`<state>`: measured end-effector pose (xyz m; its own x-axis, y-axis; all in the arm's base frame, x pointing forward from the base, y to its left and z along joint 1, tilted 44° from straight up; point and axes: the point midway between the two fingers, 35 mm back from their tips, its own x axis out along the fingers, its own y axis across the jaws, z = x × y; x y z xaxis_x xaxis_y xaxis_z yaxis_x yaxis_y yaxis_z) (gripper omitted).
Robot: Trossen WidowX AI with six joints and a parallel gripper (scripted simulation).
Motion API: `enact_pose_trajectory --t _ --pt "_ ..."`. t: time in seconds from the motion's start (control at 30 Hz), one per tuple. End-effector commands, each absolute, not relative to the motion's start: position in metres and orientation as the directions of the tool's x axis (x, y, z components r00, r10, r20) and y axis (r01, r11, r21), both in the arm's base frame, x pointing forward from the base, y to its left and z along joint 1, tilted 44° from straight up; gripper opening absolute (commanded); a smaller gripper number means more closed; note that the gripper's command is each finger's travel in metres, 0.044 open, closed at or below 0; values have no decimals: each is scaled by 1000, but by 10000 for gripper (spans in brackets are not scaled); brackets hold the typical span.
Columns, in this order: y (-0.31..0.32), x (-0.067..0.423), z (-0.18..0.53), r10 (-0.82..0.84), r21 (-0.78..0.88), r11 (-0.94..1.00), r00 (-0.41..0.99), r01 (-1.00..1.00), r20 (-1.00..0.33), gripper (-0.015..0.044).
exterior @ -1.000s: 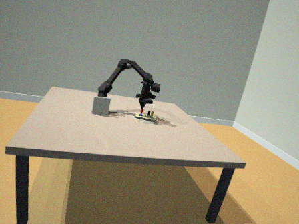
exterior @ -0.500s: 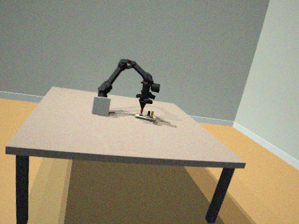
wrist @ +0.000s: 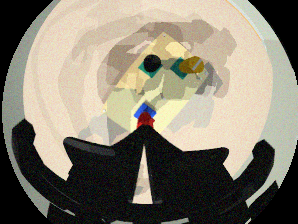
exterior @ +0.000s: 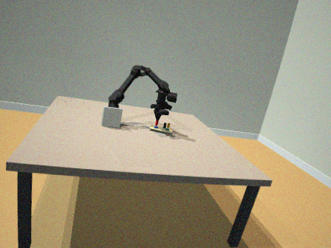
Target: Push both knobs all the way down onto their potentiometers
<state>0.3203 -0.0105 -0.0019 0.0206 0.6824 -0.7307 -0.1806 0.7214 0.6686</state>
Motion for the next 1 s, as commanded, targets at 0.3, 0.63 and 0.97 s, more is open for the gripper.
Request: enact_pose_trajectory --t 0.3,0.63,0.97 --pt "-5 321 -7 687 674 715 10 -186 -727 0" --pt "-4 321 -8 687 674 715 10 -186 -727 0" --pt "-4 321 -8 687 674 715 10 -186 -727 0"
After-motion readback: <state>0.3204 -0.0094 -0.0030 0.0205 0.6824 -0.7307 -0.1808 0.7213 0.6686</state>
